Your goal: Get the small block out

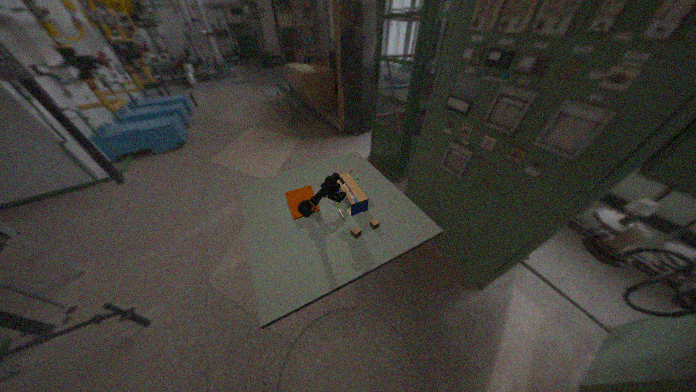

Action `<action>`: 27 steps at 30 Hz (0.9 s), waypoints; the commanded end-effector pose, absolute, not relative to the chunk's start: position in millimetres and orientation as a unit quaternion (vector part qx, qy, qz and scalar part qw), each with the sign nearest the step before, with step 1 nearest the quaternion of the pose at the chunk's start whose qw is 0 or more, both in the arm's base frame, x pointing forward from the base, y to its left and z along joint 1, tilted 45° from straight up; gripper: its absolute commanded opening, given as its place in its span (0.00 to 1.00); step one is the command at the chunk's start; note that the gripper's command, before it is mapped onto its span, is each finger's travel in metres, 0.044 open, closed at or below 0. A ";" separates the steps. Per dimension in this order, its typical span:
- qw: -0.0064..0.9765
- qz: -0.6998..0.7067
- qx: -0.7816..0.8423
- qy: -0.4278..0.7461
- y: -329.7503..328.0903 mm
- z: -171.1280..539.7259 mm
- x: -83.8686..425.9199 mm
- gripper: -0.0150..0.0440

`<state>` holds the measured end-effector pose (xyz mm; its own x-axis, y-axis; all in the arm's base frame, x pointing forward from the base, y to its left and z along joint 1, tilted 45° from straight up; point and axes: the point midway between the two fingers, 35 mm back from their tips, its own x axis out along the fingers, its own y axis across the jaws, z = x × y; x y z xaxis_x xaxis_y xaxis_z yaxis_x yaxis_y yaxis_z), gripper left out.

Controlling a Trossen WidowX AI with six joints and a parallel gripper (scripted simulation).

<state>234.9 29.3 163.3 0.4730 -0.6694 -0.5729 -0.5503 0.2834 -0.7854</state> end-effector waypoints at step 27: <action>0.127 0.226 -0.863 0.434 45.8 184.1 223.4 0.25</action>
